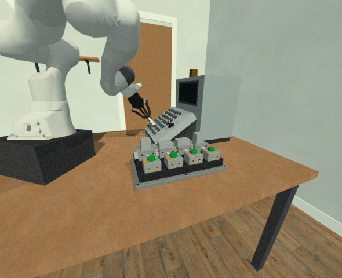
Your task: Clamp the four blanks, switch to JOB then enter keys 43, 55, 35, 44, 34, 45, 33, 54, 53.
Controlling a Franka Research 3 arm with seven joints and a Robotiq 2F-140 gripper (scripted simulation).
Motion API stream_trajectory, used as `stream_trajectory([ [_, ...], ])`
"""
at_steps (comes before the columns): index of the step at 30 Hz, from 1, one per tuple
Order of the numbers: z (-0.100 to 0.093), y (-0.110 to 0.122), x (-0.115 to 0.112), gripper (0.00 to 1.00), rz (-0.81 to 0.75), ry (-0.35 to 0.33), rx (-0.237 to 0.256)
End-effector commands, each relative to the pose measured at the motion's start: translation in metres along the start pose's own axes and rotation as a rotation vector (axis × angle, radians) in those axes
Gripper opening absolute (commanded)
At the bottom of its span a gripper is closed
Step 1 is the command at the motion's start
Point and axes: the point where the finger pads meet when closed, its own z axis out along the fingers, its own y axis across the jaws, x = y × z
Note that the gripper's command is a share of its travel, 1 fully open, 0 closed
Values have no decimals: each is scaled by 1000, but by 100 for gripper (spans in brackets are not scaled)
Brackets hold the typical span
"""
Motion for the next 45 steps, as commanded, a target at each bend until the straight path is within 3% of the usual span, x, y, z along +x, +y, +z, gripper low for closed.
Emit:
stream_trajectory([
  [1,-4,0,2,0,2,6,-1],
  [11,-19,0,2,0,2,6,-1],
  [23,-21,0,2,0,2,6,-1],
  [32,-21,-1,-28,0,2,6,-1],
  [45,-18,-1,-32,0,2,6,-1],
])
